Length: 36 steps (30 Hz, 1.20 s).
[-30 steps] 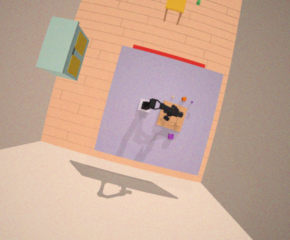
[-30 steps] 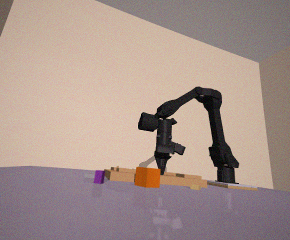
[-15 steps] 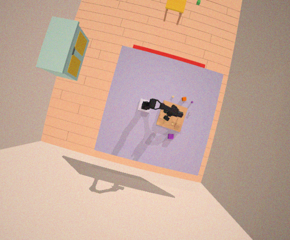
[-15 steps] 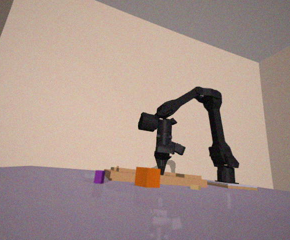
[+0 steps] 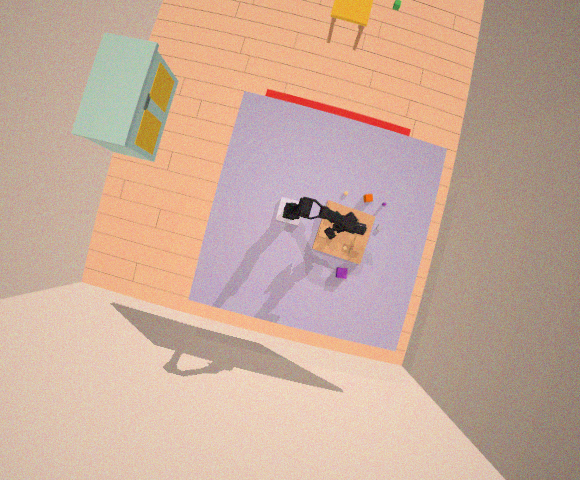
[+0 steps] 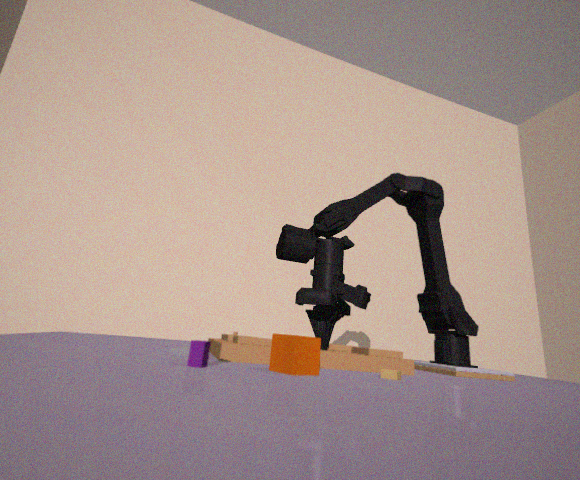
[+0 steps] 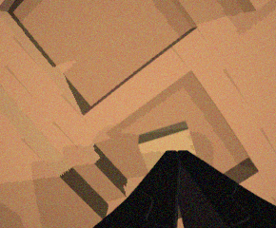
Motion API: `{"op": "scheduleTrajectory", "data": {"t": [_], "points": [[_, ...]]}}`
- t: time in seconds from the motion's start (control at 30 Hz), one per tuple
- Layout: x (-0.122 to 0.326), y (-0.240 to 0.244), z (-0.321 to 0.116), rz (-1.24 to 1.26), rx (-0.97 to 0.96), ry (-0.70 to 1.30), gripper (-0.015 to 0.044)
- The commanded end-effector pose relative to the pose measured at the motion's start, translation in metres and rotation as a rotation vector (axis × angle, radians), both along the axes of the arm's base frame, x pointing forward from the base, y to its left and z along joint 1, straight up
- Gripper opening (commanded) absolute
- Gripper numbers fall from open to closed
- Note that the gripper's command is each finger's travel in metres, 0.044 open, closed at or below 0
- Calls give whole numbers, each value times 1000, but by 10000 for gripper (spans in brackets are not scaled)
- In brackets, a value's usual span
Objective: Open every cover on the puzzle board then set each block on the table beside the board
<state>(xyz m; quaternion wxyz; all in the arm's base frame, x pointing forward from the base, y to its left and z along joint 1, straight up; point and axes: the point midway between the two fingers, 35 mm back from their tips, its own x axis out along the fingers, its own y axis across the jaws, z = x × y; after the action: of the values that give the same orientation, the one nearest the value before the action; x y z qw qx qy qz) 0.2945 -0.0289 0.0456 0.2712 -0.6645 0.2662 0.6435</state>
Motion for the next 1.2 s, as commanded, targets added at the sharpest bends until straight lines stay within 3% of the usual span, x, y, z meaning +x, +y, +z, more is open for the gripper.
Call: {"op": "scheduleTrajectory", "data": {"t": [0.0,0.2,1.17], "points": [[0,0,1,-520,17,-2,0],[0,0,3,-1110,35,-5,0],[-1,-1,10,-2437,75,-10,0]]}}
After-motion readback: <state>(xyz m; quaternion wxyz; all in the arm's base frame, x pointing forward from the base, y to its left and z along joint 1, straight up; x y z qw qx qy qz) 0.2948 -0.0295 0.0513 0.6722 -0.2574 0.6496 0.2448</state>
